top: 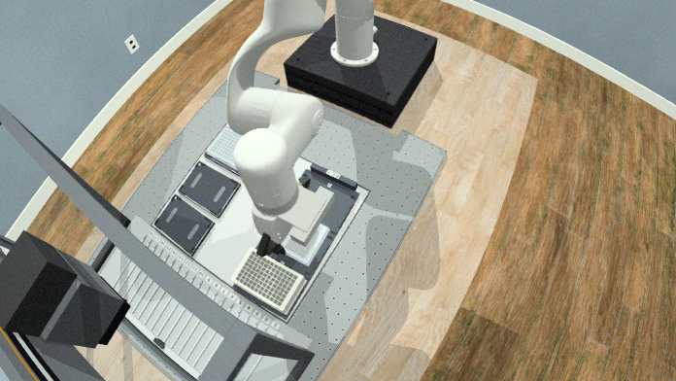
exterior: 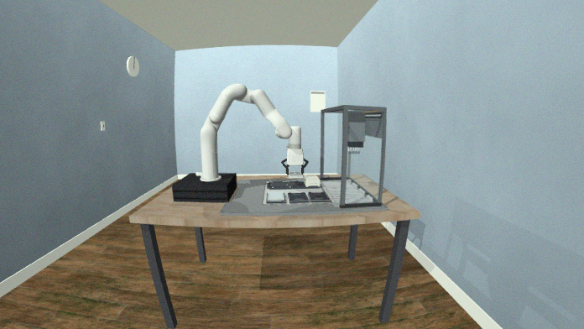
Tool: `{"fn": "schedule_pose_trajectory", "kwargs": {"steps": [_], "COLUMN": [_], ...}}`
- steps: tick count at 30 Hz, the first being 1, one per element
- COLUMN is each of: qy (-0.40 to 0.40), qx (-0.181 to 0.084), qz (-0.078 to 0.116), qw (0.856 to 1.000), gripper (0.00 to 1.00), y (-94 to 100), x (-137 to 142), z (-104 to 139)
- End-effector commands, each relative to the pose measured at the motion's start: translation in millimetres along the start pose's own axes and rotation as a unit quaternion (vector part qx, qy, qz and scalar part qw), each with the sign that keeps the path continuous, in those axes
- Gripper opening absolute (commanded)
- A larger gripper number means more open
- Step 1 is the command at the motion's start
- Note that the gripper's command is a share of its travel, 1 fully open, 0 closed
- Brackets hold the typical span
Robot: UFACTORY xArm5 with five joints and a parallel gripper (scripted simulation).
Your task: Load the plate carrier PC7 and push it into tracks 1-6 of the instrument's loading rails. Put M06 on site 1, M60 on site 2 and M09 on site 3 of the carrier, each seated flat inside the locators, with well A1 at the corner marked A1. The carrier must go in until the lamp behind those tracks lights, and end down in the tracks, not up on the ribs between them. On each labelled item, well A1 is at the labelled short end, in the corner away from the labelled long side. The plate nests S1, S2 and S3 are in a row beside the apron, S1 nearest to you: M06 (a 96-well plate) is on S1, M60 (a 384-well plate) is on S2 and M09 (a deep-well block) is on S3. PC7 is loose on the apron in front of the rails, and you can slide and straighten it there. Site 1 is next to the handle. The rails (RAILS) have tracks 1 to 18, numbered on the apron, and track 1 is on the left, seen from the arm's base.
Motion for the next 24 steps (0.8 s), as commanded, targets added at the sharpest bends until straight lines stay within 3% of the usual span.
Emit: {"fn": "schedule_pose_trajectory", "kwargs": {"steps": [1,24], "qy": [0.0,0.0], "qx": [0.003,0.003], "qz": [0.002,0.002], "qw": [1.0,1.0], "gripper": [0.0,0.0], "y": [-6.3,-38.0], "x": [1.7,1.8], "z": [0.1,-0.1]}}
Point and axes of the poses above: the point where the finger pads meet when closed, its own y axis back along the fingers, its own x axis across the jaws, z = x × y, the point moved 1 cm from there along y, back along the fingers, and after that the axes turned 15 degrees about y, right-handed, at the moved point
